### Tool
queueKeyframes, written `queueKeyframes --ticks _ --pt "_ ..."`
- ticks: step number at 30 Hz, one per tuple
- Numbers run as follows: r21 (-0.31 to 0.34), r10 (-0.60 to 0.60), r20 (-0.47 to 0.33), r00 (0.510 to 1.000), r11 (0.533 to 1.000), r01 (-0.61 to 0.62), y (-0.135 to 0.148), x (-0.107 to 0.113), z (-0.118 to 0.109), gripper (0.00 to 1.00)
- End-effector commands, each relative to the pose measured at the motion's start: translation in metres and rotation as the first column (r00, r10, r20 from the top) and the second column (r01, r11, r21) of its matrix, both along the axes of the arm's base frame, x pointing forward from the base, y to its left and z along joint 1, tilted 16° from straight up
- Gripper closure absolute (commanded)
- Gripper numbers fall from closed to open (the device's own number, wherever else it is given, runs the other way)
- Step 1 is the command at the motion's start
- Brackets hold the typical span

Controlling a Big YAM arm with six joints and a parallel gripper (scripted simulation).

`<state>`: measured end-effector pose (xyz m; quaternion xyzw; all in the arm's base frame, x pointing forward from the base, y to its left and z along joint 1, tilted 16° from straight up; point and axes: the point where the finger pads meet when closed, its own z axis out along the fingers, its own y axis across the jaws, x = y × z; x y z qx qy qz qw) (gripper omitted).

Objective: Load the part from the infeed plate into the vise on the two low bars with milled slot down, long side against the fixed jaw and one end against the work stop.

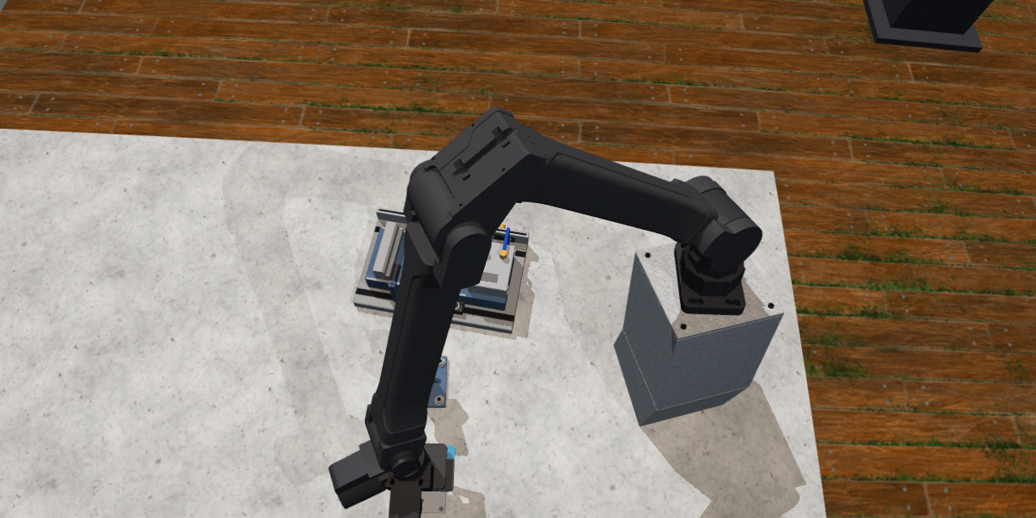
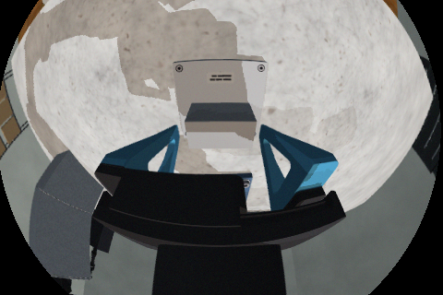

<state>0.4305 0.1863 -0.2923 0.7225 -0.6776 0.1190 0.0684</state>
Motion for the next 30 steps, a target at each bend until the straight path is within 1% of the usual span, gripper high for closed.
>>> queueKeyframes --ticks 1,2,5,7,11,14,15,17,18,21,23,28,30 --pt "0.008 0.009 0.021 1.0 1.0 -0.009 0.002 0.011 -0.001 0.19" --pt "0.007 0.009 0.018 1.0 1.0 -0.009 0.001 0.011 -0.006 0.19" --pt "0.009 0.005 0.021 1.0 1.0 -0.005 -0.001 0.014 -0.009 0.19" --pt "0.005 0.002 0.014 1.0 1.0 -0.002 -0.005 0.01 -0.012 0.19" --pt "0.008 0.012 0.021 1.0 1.0 -0.012 0.001 0.013 -0.014 0.19" --pt "0.005 0.008 0.014 1.0 1.0 -0.008 -0.003 0.01 -0.017 0.19" --pt "0.008 0.006 0.02 1.0 1.0 -0.007 -0.003 0.013 -0.016 0.19" --pt "0.008 0.006 0.02 1.0 1.0 -0.007 -0.003 0.013 -0.016 0.19" --pt "0.018 0.009 0.039 0.999 1.0 -0.009 0.003 0.021 -0.007 0.19" --pt "0.007 0.006 0.019 1.0 1.0 -0.007 -0.003 0.013 -0.019 0.19" --pt "0.003 0.006 0.01 1.0 1.0 -0.006 -0.006 0.008 -0.021 0.19" --pt "0.006 0.009 0.016 1.0 1.0 -0.009 -0.003 0.011 -0.02 0.19" --pt "0.012 0.008 0.028 1.0 1.0 -0.009 -0.001 0.017 -0.015 0.19"
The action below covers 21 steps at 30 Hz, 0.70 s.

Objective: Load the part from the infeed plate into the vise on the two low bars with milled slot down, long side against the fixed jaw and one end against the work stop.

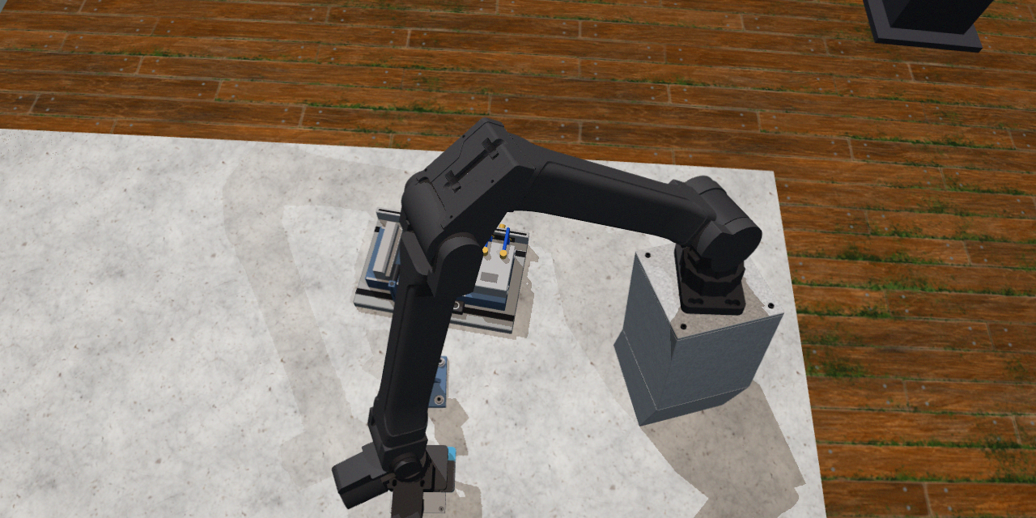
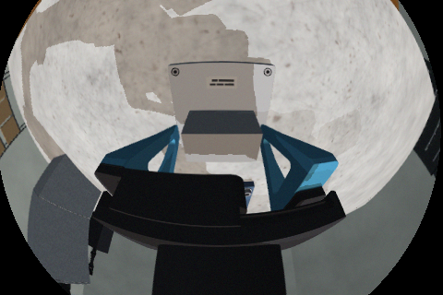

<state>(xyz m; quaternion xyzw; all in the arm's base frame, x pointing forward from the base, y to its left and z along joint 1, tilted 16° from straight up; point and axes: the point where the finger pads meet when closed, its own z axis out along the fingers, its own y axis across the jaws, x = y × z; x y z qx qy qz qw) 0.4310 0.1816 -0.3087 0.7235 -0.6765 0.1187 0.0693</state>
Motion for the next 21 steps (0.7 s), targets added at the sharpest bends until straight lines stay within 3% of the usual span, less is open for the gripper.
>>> queueKeyframes --ticks 1,21 --pt "0.014 0.005 0.031 1.0 1.0 -0.006 0.004 0.0165 0.0016 0.19" --pt "0.007 0.005 0.019 1.0 1.0 -0.005 0.0005 0.0106 -0.0009 0.19"
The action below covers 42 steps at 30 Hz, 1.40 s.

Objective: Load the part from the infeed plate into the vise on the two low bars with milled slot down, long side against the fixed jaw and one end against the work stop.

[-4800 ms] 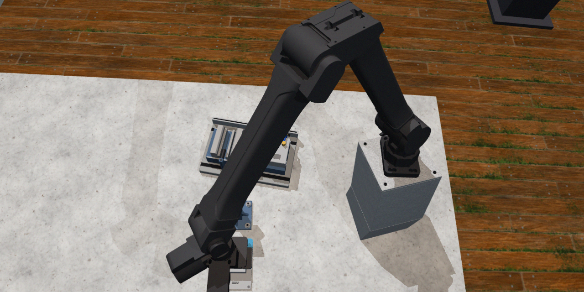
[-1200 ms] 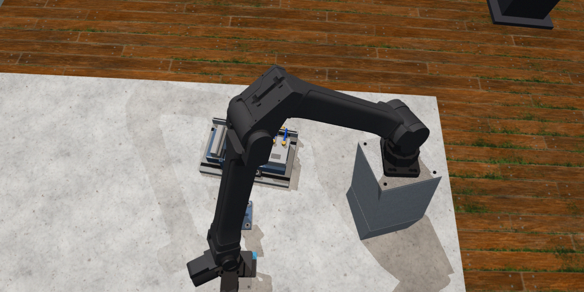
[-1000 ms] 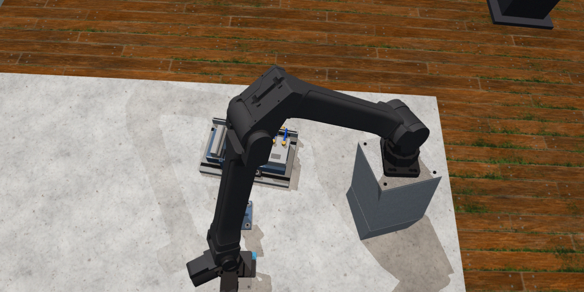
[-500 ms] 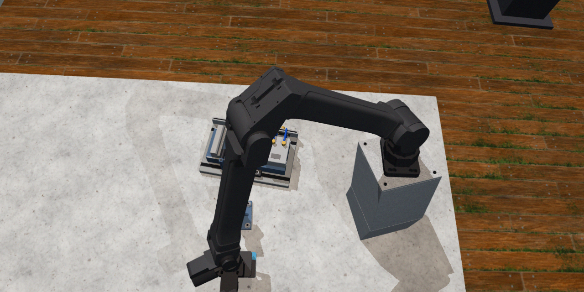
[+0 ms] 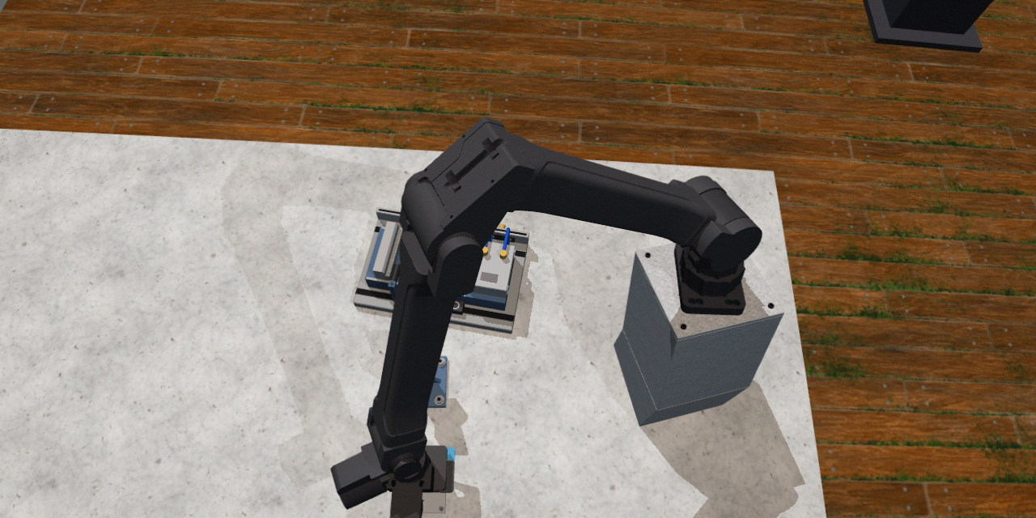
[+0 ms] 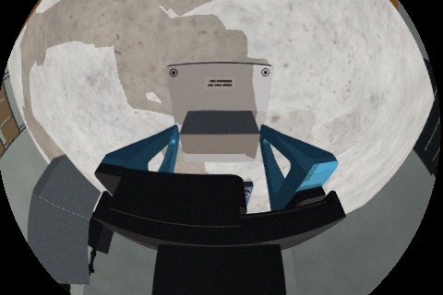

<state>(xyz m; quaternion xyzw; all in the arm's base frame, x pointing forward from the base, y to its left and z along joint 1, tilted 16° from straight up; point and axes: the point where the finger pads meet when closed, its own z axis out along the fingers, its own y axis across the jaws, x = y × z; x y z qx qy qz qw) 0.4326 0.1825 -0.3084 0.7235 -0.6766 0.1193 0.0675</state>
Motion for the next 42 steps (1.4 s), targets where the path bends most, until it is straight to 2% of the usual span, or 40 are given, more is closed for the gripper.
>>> queueKeyframes --ticks 1,23,24,42 --pt "0.005 0.004 0.016 1.0 1.0 -0.004 -0.0004 0.0091 -0.0012 0.19" --pt "0.005 0.004 0.016 1.0 1.0 -0.004 -0.0004 0.0091 -0.0012 0.19" --pt "0.005 0.004 0.016 1.0 1.0 -0.004 -0.0004 0.0091 -0.0012 1.0" --pt "0.006 0.004 0.015 1.0 1.0 -0.004 0.0003 0.0085 -0.0012 1.0"
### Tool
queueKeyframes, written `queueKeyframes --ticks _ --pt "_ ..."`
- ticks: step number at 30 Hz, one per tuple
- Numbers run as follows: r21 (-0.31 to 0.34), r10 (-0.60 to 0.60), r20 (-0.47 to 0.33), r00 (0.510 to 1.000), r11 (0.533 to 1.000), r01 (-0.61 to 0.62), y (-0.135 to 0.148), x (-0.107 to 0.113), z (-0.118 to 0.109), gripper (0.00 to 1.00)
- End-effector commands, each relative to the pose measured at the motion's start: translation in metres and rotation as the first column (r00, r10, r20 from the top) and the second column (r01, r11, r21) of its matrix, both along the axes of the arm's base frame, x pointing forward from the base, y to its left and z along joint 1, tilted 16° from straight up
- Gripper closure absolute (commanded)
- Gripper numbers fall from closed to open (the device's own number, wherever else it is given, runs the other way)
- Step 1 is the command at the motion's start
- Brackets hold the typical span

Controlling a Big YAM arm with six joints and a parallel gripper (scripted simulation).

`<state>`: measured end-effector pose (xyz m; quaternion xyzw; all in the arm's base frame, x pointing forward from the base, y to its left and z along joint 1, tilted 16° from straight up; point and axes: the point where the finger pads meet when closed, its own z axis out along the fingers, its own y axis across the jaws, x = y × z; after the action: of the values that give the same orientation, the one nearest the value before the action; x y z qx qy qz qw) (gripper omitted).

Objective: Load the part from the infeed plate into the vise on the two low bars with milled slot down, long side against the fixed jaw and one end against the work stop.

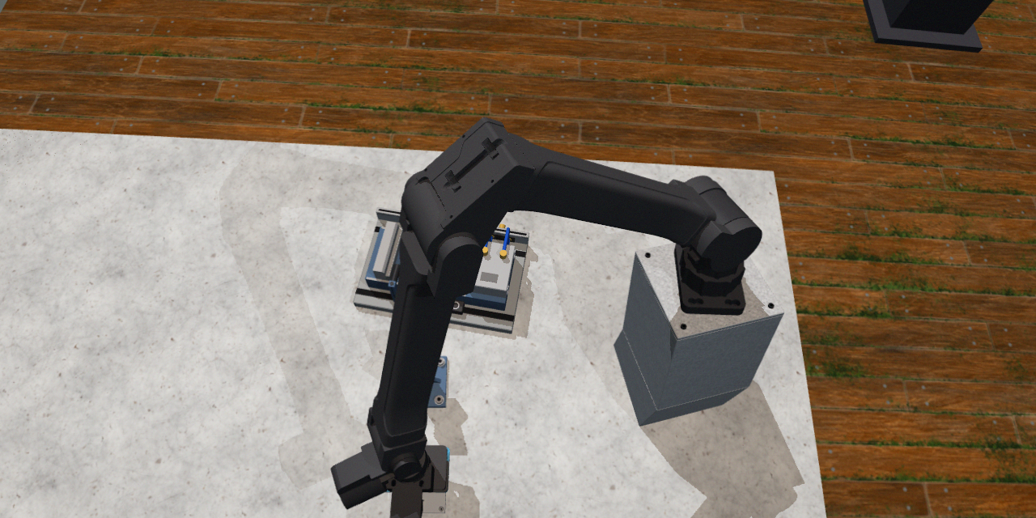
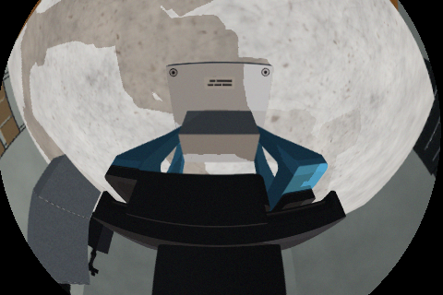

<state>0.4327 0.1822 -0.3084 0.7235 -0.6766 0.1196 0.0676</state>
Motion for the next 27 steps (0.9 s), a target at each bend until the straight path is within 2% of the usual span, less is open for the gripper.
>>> queueKeyframes --ticks 1,18,27 --pt "0.006 0.004 0.015 1.0 1.0 -0.004 0.001 0.008 -0.001 1.0" --pt "0.006 0.004 0.015 1.0 1.0 -0.004 0.001 0.009 -0.001 1.0" --pt "0.011 0.006 0.023 1.0 1.0 -0.006 0.006 0.011 0.015 1.0"
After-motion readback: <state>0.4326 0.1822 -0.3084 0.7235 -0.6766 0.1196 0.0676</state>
